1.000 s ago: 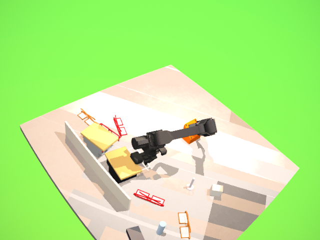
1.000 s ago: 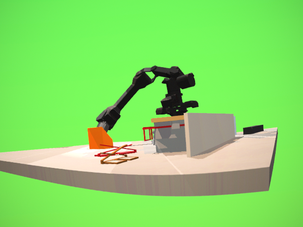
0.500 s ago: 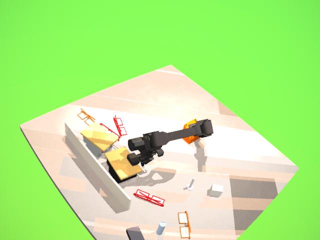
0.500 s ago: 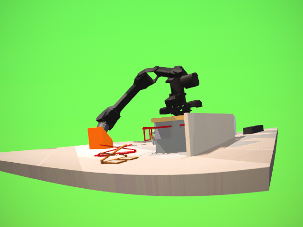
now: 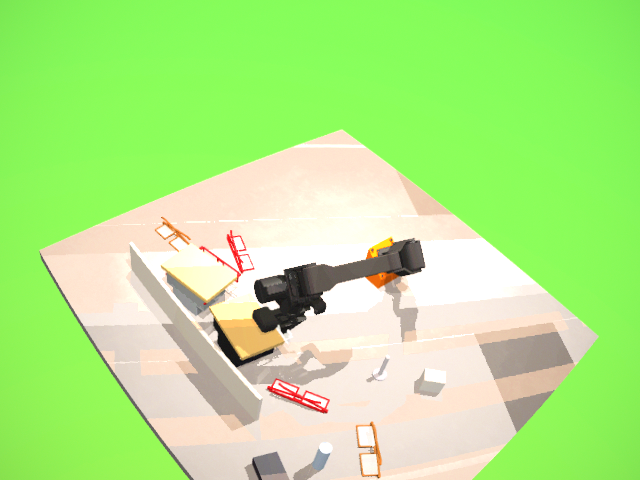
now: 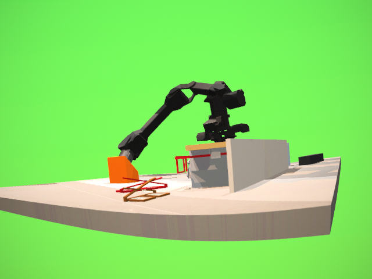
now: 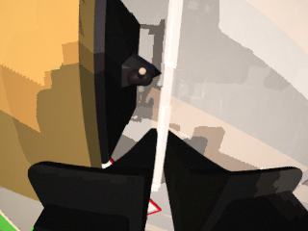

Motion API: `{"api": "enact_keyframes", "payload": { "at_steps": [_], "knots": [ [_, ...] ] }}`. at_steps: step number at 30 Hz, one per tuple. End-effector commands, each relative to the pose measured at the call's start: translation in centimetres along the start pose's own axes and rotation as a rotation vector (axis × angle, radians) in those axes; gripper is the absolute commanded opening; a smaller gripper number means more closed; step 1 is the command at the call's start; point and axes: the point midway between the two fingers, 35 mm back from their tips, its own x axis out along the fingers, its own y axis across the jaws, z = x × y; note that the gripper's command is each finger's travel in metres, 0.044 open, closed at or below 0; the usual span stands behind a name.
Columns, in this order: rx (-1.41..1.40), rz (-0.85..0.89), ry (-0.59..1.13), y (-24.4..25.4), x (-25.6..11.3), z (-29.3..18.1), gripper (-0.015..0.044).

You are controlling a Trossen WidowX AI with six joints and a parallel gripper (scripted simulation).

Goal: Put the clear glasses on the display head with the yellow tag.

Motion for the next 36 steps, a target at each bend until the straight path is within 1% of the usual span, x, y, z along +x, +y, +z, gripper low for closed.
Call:
{"api": "enact_keyframes", "payload": {
  "at_steps": [1,17,21,30,36],
  "knots": [
    [0.003,0.000,0.004,0.0,0.1,0.0,0.0000],
    [0.003,0.000,0.004,0.0,0.6,0.0,0.0000],
    [0.000,0.000,0.000,0.0,0.5,0.0,0.0105],
    [0.000,-0.002,0.000,0.0,0.4,0.0,0.0107],
    [0.001,-0.054,-0.008,0.3,-1.8,0.0,0.0107]
  ]
}}
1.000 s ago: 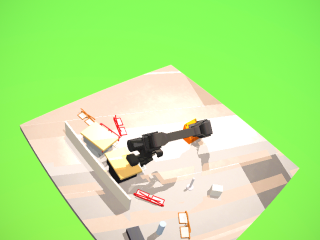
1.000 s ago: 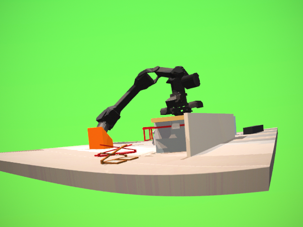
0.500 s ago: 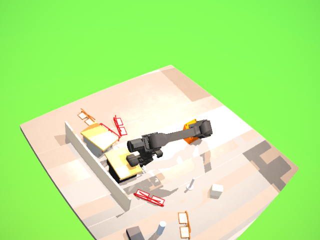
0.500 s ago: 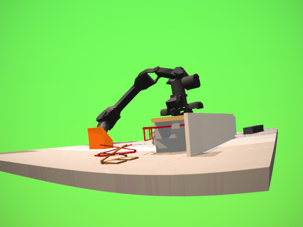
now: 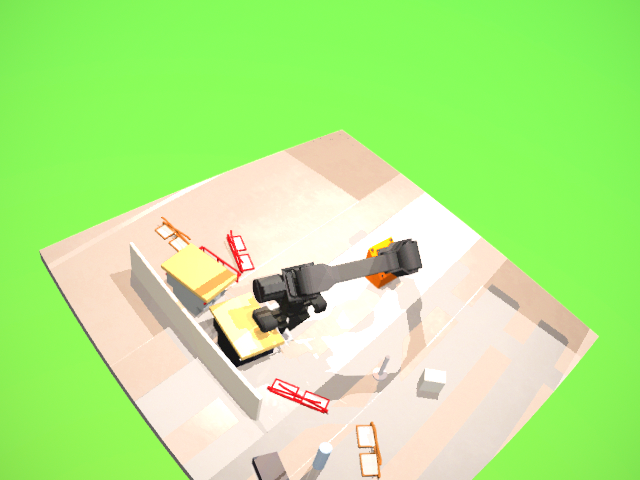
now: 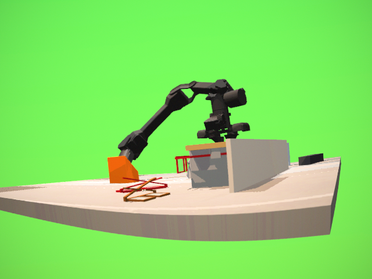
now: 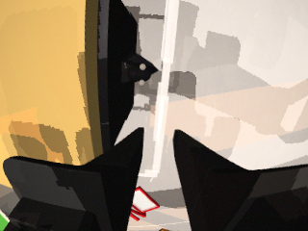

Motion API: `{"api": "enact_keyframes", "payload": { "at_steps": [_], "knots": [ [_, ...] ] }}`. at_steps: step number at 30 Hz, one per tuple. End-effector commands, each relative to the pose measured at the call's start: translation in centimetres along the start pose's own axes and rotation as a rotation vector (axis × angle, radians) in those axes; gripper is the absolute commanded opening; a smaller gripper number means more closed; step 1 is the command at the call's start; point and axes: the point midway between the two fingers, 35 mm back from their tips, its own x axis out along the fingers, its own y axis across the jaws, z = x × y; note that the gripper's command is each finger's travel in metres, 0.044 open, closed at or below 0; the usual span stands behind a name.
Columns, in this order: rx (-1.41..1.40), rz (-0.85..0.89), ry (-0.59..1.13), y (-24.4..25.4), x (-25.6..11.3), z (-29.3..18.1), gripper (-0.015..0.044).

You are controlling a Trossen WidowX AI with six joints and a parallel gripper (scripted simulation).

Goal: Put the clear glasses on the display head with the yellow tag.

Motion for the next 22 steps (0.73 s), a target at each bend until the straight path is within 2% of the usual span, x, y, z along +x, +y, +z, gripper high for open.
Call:
{"api": "enact_keyframes", "payload": {
  "at_steps": [1,7,22],
  "knots": [
    [0.000,-0.031,-0.008,0.2,-1.6,0.2,0.0107],
    [0.000,-0.040,-0.009,-0.2,-2.1,0.2,0.0107],
    [0.003,-0.043,-0.010,-5.3,-3.8,0.3,0.0107]
  ]
}}
